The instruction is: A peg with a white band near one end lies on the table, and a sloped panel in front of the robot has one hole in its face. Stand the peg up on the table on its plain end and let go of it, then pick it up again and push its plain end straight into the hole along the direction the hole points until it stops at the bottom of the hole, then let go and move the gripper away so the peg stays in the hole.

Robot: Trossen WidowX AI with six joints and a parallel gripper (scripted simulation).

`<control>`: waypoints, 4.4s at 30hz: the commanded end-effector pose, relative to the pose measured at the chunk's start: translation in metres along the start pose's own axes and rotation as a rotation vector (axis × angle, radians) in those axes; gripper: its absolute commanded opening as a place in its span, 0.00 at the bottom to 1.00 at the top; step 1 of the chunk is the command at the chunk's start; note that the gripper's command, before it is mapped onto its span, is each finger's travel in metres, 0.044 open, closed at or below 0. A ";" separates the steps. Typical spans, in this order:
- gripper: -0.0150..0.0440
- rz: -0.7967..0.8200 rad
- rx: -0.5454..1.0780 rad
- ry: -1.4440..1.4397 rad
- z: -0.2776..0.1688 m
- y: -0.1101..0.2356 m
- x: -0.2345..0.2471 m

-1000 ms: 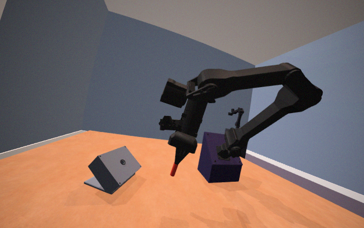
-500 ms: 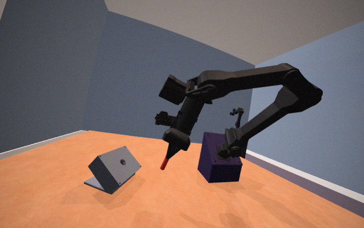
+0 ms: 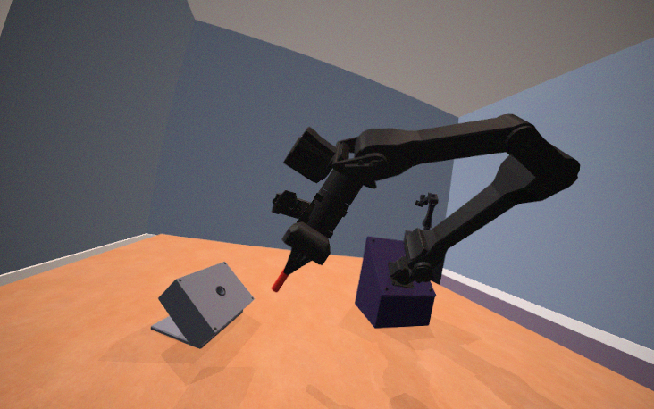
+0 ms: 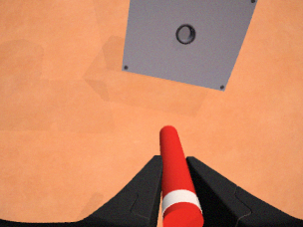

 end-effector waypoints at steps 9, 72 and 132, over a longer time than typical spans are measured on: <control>0.25 -0.003 -0.114 0.052 0.021 0.002 -0.005; 0.25 -0.003 -0.245 0.109 0.060 -0.056 -0.007; 0.25 0.001 -0.244 0.115 0.067 -0.081 -0.009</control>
Point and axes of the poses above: the point midway between the two fingers, 35 mm back from their tips, its own y axis back along the fingers, its own x axis across the jaws, z = x × y, the point moved 2 cm from there along y, back along the fingers, and after that the axes turned 8 degrees about -y, right-handed, at the moved point
